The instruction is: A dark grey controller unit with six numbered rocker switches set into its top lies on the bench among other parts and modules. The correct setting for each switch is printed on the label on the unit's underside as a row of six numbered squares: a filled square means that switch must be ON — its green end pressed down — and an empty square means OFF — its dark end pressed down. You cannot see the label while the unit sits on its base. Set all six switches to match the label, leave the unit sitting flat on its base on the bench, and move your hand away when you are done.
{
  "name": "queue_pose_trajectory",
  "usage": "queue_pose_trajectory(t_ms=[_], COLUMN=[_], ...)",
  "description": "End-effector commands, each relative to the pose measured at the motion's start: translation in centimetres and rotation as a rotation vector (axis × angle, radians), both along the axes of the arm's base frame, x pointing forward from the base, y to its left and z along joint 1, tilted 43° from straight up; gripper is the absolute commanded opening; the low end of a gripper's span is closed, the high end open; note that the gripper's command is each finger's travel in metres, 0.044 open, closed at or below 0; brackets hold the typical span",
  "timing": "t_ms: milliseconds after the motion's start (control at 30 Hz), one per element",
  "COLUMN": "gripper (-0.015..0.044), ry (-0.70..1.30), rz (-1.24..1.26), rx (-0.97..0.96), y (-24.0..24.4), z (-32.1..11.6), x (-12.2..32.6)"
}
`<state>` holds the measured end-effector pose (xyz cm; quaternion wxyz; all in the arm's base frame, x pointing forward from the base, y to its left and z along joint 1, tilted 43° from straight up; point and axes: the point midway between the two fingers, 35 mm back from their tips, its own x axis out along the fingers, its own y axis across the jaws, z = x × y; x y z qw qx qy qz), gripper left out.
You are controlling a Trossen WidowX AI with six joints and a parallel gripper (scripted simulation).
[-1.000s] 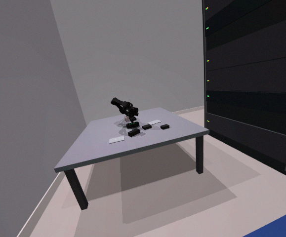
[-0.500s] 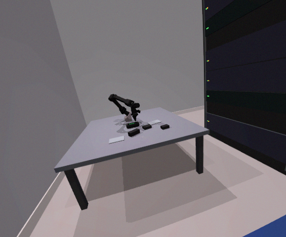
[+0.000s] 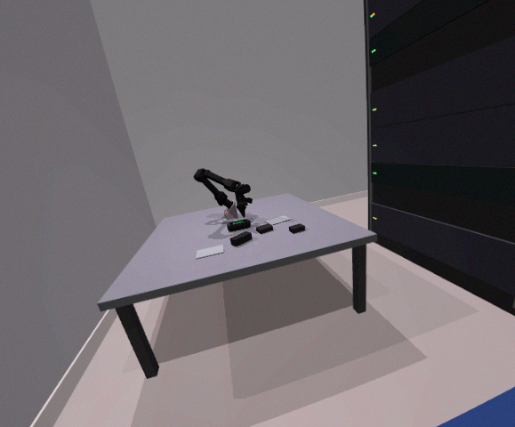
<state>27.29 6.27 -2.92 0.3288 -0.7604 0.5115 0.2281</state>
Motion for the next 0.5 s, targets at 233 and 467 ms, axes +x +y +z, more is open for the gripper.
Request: queue_pose_trajectory(t_ms=[233, 467], gripper=[0.0157, 0.0341], ry=[0.049, 0.119], rz=[-0.062, -0.158], rx=[-0.037, -0.105], y=[1.1, 2.5], z=[0.5, 1.5], x=[1.8, 4.2])
